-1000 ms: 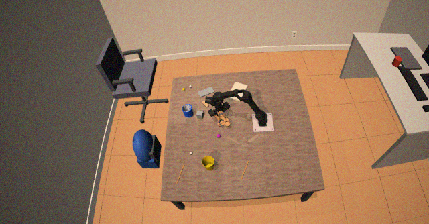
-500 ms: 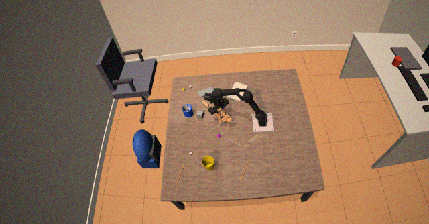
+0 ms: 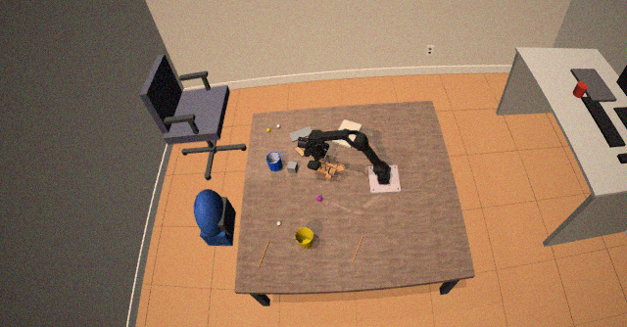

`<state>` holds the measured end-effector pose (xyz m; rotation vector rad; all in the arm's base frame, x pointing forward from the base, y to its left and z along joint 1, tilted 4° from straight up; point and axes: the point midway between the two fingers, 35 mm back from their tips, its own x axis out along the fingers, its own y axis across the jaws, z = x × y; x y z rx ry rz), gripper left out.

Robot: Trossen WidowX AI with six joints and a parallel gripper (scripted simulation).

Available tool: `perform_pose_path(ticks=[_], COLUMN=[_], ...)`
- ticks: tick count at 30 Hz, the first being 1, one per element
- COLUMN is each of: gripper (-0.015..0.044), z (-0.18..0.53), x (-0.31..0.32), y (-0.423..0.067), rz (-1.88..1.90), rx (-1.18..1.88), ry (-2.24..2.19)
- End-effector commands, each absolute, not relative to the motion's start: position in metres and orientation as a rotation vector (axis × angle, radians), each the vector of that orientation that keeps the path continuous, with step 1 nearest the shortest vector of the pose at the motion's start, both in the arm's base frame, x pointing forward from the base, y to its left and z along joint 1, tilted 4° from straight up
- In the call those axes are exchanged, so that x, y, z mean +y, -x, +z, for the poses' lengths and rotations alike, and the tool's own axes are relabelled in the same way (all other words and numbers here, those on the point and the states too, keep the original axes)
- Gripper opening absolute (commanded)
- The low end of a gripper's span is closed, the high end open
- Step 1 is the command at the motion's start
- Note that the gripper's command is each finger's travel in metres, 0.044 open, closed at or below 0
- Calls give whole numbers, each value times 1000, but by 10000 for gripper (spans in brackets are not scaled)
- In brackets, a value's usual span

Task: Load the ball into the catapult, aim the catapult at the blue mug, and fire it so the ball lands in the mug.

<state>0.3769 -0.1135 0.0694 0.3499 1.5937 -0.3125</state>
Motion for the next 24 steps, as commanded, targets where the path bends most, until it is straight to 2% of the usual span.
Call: perform_pose_path(ticks=[1,24], gripper=[0,0], z=[75,51], x=[-108,-100], y=[-383,-388], rz=[-214,-172], rx=[1589,1592], ry=[-257,-217])
